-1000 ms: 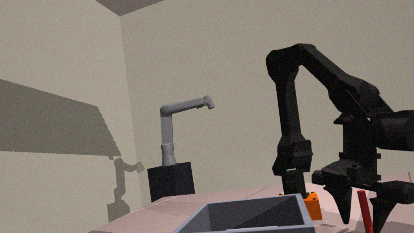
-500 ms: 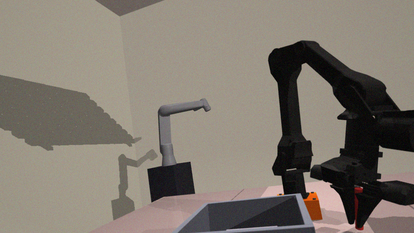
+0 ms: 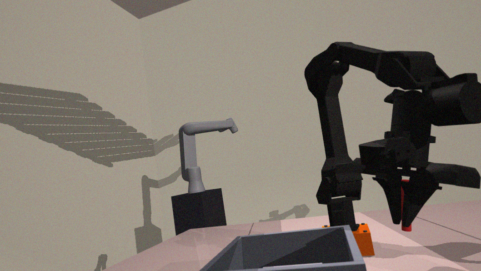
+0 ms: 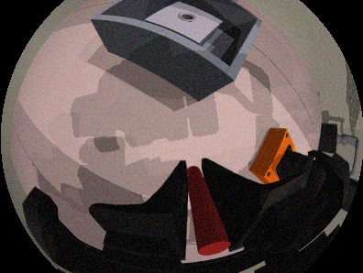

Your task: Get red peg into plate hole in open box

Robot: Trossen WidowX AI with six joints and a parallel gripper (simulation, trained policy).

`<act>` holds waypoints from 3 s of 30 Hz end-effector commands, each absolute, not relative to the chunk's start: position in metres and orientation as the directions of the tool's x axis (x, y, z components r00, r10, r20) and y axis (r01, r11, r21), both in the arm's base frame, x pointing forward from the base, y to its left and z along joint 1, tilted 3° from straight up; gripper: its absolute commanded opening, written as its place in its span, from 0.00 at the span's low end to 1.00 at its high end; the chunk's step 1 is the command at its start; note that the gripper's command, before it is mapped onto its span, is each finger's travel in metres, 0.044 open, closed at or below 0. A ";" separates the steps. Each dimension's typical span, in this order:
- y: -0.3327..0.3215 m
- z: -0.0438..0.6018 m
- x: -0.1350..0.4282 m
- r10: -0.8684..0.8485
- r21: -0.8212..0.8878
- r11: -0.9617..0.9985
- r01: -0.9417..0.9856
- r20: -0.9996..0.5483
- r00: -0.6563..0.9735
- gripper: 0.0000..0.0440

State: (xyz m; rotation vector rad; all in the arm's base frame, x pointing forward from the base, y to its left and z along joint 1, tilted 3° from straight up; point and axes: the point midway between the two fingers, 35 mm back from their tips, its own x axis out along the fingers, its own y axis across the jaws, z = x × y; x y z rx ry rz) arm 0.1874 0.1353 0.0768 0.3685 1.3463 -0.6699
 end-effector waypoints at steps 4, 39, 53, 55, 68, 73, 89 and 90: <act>0.123 0.097 0.206 -0.248 -0.103 0.715 0.692 -0.962 0.114 0.00; 0.003 0.099 0.318 -0.278 -0.036 0.568 0.822 -0.949 0.151 0.00; -0.021 0.061 0.334 -0.201 -0.046 0.660 0.750 -0.973 0.118 0.03; -0.021 0.055 0.334 -0.188 -0.049 0.673 0.738 -0.976 0.107 0.12; -0.028 0.057 0.359 -0.118 -0.017 0.713 0.701 -0.988 0.096 0.71; -0.026 0.068 0.376 -0.072 0.019 0.718 0.696 -0.992 0.102 1.00; -0.007 0.100 0.427 0.041 0.174 0.740 0.649 -0.976 0.215 1.00; -0.007 0.100 0.427 0.041 0.174 0.740 0.649 -0.976 0.215 1.00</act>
